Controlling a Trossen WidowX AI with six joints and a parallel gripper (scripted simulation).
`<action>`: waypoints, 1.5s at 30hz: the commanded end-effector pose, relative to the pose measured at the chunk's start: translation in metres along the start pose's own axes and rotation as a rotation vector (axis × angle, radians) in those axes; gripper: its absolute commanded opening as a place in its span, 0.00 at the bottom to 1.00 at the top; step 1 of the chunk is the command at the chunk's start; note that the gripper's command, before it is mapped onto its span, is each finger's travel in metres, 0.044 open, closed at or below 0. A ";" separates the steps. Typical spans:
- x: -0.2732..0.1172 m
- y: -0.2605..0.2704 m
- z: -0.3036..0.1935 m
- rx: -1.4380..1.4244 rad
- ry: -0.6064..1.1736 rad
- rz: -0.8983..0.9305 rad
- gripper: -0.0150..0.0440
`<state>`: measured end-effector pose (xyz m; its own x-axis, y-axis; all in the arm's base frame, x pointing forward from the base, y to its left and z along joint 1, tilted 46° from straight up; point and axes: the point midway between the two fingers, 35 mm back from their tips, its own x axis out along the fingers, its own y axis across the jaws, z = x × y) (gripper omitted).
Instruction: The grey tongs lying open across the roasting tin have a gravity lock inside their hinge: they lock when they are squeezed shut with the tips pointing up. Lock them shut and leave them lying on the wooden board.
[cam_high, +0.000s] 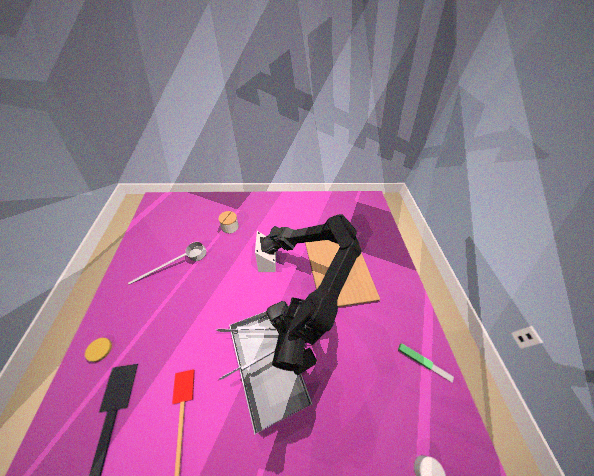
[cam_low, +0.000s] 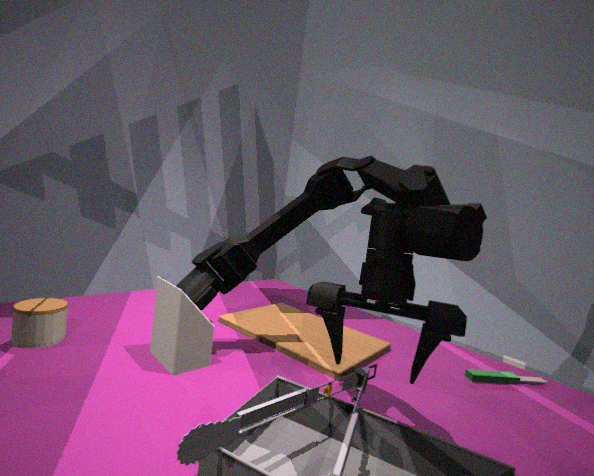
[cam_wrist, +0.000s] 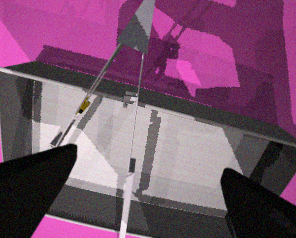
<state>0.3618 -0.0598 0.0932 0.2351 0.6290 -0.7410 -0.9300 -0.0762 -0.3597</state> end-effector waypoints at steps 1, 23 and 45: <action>-0.009 0.038 -0.021 0.223 -0.082 0.036 1.00; 0.000 0.042 -0.030 0.236 -0.085 0.038 1.00; 0.036 0.041 -0.029 0.236 -0.083 0.038 1.00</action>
<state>0.3415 -0.0685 0.0401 0.1903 0.6844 -0.7039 -0.9785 0.0743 -0.1923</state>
